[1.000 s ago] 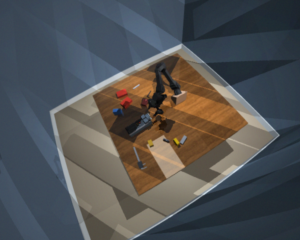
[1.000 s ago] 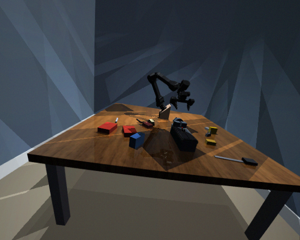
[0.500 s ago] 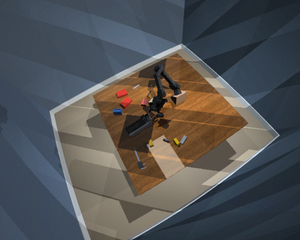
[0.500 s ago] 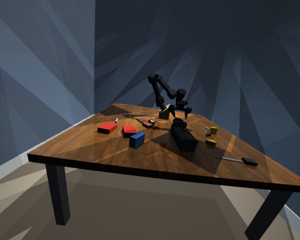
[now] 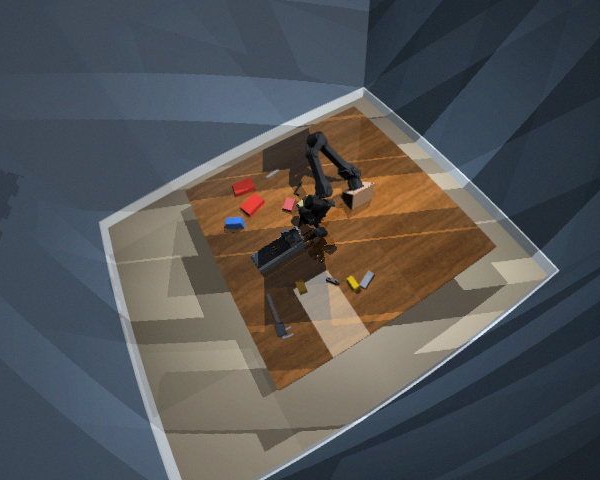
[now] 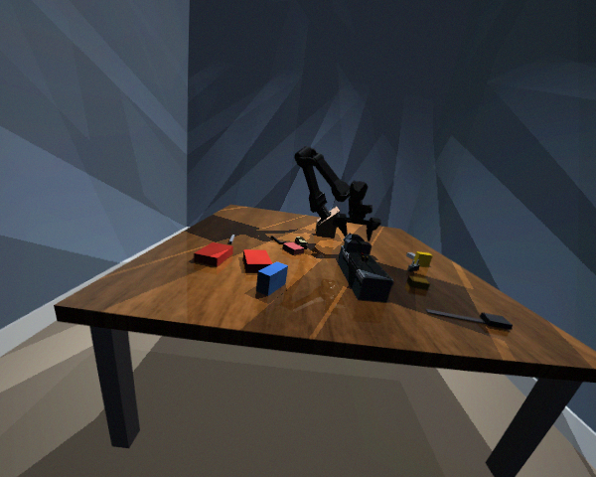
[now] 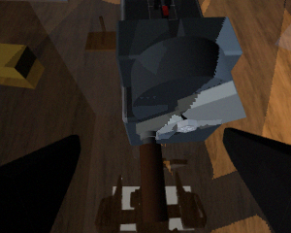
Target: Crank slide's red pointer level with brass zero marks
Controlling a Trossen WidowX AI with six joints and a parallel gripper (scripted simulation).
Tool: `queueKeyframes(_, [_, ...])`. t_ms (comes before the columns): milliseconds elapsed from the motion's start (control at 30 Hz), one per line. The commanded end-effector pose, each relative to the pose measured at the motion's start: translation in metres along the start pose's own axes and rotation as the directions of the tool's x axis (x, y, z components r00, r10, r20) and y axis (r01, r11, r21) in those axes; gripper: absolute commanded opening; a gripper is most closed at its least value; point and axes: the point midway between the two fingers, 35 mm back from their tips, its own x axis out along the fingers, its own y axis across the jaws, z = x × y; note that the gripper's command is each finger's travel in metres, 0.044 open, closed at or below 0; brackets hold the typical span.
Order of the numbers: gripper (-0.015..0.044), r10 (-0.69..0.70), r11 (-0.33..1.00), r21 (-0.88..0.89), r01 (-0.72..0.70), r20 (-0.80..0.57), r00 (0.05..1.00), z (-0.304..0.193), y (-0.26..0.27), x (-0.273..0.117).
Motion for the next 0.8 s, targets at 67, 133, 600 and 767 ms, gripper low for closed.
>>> queueKeyframes(67, [0.0440, 0.005, 1.000, -0.017, -0.005, -0.011, 1.000, -0.012, 0.002, 0.007])
queueKeyframes(133, [0.0440, 0.005, 1.000, -0.017, -0.005, -0.011, 1.000, -0.015, 0.002, 0.010])
queueKeyframes(600, [0.0440, 0.003, 1.000, -0.018, -0.004, -0.010, 1.000, -0.031, 0.001, 0.025])
queueKeyframes(767, [0.0440, 0.002, 1.000, -0.019, -0.003, -0.009, 1.000, -0.038, 0.000, 0.029])
